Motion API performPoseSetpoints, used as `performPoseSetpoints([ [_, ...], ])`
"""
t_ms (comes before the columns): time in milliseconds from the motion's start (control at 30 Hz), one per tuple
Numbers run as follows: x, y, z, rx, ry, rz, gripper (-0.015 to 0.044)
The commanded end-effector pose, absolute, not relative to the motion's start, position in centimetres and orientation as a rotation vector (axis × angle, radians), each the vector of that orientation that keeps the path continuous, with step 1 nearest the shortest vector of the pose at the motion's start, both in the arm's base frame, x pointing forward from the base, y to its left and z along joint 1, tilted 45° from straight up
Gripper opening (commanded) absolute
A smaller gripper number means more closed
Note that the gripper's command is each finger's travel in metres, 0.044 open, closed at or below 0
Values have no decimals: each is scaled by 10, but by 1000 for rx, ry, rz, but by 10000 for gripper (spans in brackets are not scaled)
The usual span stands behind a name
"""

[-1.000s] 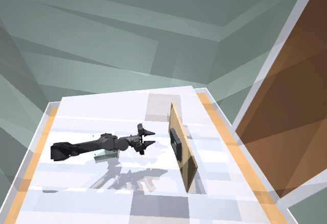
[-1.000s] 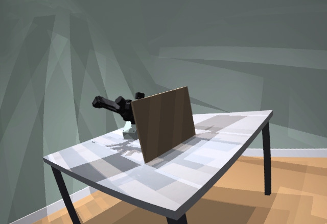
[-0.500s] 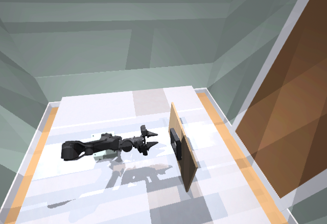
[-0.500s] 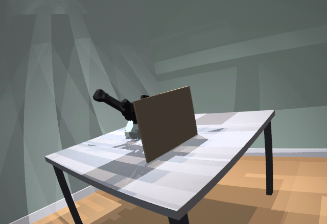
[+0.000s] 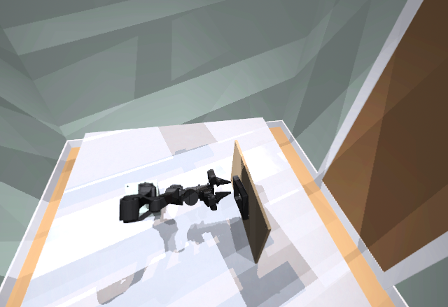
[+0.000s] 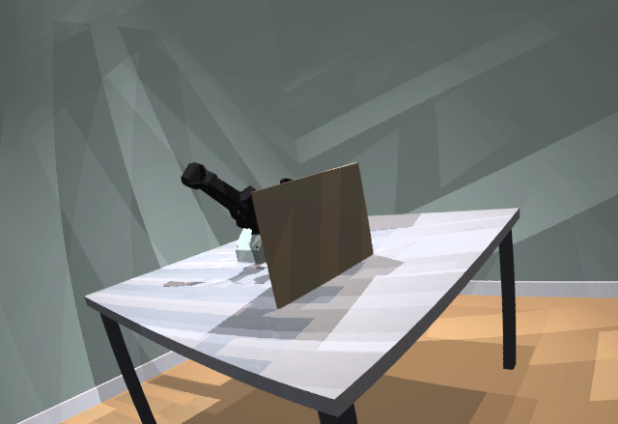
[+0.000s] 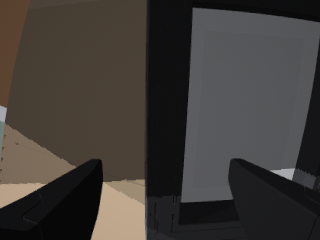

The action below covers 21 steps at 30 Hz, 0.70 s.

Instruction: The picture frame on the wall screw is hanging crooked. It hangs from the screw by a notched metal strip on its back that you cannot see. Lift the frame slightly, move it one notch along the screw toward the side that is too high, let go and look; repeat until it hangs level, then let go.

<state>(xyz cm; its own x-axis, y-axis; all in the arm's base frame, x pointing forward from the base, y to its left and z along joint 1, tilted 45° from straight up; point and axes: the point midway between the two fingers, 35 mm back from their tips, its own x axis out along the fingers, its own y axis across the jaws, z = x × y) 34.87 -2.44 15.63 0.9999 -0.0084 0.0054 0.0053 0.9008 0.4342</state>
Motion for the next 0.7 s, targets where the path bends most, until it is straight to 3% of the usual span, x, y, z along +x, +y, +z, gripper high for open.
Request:
performPoseSetpoints([
  [0,354,-25,158,455,-18,-10,260],
  [667,364,-25,159,455,-18,-10,260],
])
